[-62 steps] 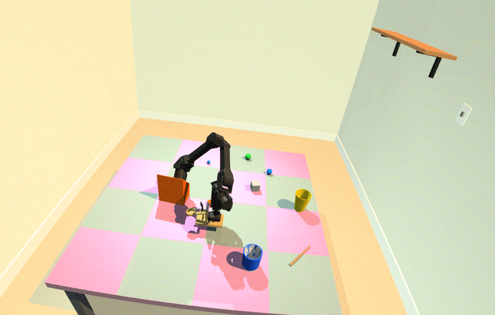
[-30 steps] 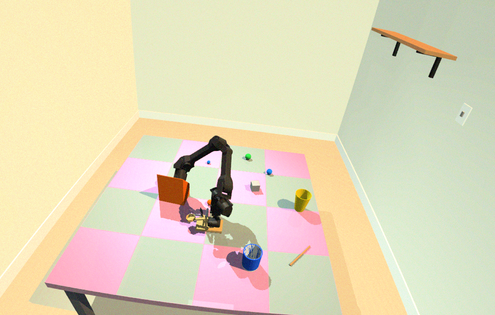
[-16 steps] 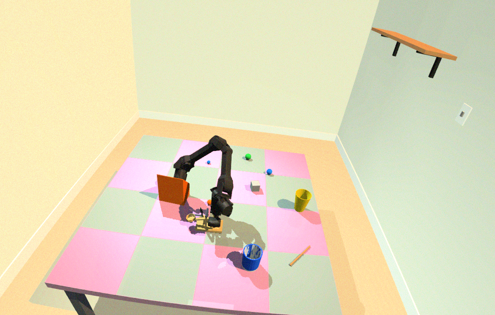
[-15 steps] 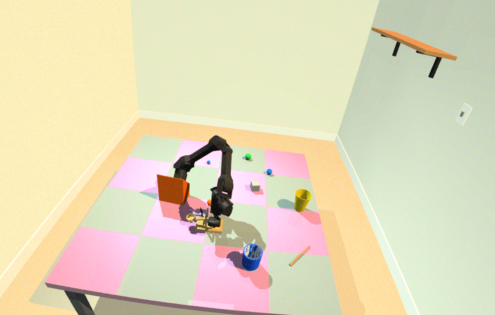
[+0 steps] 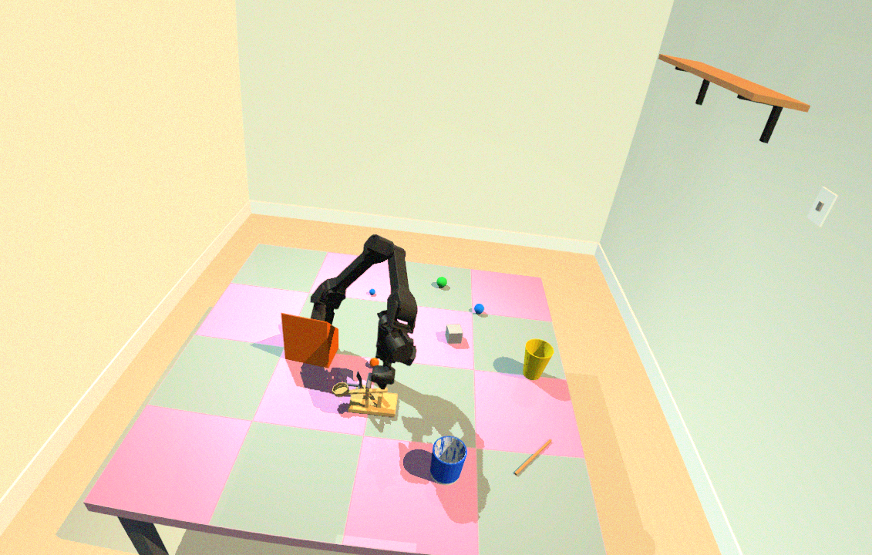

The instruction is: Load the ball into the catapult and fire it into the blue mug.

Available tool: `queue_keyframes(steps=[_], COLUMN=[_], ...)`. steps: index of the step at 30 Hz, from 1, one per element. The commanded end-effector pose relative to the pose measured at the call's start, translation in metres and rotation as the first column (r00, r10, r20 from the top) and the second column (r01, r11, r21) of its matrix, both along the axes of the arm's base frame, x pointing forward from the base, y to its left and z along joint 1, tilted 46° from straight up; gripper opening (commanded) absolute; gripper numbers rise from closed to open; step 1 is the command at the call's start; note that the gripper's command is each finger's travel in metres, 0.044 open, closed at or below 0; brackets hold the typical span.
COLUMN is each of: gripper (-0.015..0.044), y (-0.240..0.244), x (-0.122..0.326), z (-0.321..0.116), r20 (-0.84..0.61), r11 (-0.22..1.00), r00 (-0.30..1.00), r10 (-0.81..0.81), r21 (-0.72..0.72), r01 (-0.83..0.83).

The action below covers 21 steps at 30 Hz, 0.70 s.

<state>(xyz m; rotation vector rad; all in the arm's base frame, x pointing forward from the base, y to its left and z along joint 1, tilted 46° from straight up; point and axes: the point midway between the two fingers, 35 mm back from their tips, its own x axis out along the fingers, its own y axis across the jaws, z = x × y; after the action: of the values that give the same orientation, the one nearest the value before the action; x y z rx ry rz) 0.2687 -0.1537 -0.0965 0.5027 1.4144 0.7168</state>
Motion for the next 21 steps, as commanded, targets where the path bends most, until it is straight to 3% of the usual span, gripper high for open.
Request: queue_keyframes(steps=[1, 5, 21], gripper=[0.044, 0.044, 0.044], y=[-0.001, 0.029, 0.043], x=[-0.002, -0.001, 0.0], z=[0.002, -0.027, -0.042], r20=[0.001, 0.002, 0.003], r11=[1.0, 1.0, 1.0], r00=[1.0, 1.0, 1.0], r10=[-0.005, -0.005, -0.005], r21=[-0.005, -0.003, -0.003], r01=[0.005, 0.005, 0.005])
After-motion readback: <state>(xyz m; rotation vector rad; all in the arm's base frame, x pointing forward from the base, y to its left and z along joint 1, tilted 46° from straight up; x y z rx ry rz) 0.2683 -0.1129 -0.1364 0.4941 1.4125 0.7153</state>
